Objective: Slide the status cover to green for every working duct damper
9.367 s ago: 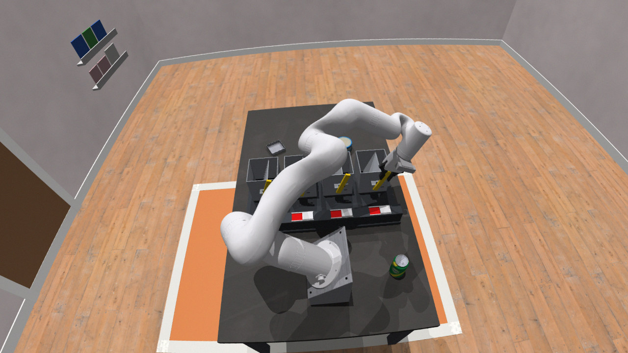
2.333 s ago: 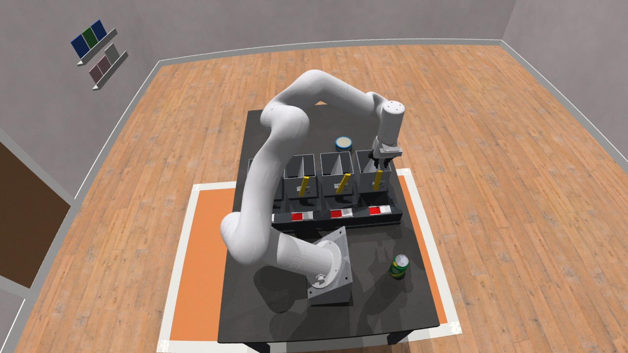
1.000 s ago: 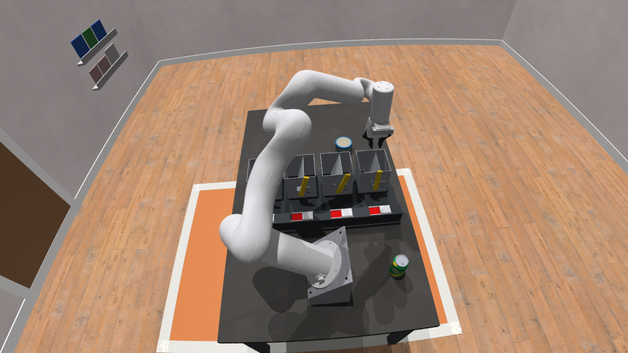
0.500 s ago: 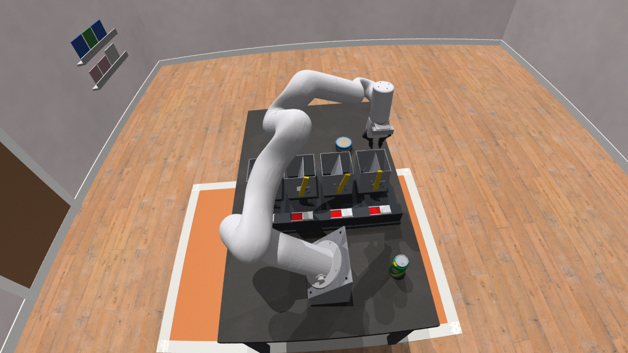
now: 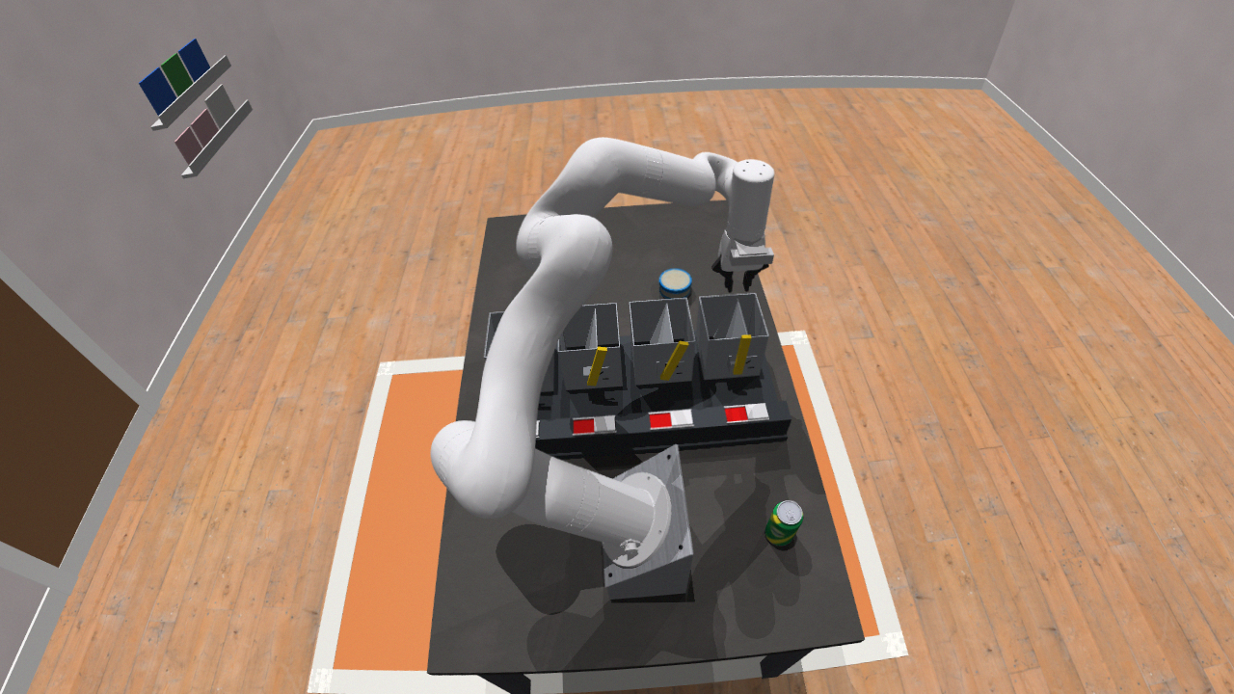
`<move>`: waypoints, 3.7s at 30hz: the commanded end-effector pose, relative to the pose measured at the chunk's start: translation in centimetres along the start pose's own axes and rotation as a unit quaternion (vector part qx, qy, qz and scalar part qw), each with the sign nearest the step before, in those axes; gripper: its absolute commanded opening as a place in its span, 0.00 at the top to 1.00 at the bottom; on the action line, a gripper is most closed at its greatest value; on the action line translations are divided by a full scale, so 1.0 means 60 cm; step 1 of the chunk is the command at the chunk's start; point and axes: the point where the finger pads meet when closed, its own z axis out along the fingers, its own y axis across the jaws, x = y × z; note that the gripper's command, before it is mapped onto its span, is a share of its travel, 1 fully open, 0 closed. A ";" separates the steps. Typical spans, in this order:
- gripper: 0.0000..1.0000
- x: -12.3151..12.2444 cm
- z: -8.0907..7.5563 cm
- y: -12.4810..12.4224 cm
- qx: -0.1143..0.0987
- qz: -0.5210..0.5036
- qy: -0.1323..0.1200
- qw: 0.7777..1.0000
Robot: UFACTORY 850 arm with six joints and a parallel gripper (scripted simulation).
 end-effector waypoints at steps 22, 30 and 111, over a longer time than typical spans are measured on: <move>0.61 -0.001 -0.003 0.000 0.001 0.000 -0.001 1.000; 0.61 -0.001 -0.003 0.000 0.001 0.000 -0.001 1.000; 0.61 -0.002 -0.002 0.308 0.001 0.000 -0.001 1.000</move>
